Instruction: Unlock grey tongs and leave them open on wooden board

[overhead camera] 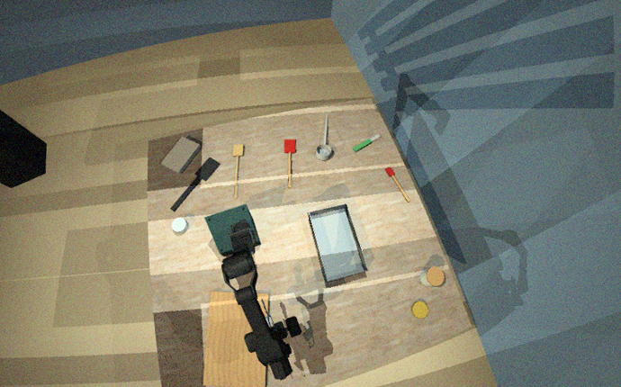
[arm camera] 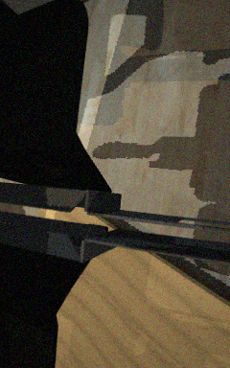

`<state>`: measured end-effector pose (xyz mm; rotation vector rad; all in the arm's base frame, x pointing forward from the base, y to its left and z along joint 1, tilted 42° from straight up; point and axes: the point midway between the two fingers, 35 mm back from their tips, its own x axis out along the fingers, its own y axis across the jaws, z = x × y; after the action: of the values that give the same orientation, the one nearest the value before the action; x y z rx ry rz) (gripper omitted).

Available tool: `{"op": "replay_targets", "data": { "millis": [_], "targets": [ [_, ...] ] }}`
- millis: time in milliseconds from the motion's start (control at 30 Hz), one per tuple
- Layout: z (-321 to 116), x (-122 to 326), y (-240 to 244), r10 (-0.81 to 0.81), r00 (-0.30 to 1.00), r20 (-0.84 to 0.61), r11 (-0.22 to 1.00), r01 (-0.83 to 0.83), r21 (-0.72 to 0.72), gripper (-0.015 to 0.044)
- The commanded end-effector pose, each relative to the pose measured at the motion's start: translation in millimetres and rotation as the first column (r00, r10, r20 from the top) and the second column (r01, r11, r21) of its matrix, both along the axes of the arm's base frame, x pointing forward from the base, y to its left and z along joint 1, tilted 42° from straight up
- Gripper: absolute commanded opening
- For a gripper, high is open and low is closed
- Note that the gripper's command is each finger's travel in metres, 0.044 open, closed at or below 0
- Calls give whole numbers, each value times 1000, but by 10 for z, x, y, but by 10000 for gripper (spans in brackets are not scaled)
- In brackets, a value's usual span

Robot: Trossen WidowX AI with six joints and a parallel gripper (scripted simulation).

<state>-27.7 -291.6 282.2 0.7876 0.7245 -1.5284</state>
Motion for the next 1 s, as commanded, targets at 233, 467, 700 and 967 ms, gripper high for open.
{"op": "replay_targets", "data": {
  "millis": [233,467,700,967],
  "targets": [
    [69,-399,65,-88,993,79,995,91,-35,-150],
    [109,-624,131,-138,983,121,988,145,-58,-150],
    [152,-841,214,-185,970,160,976,200,-83,-150],
    [208,-1081,332,-236,951,201,958,262,-117,-150]
  ]
}}
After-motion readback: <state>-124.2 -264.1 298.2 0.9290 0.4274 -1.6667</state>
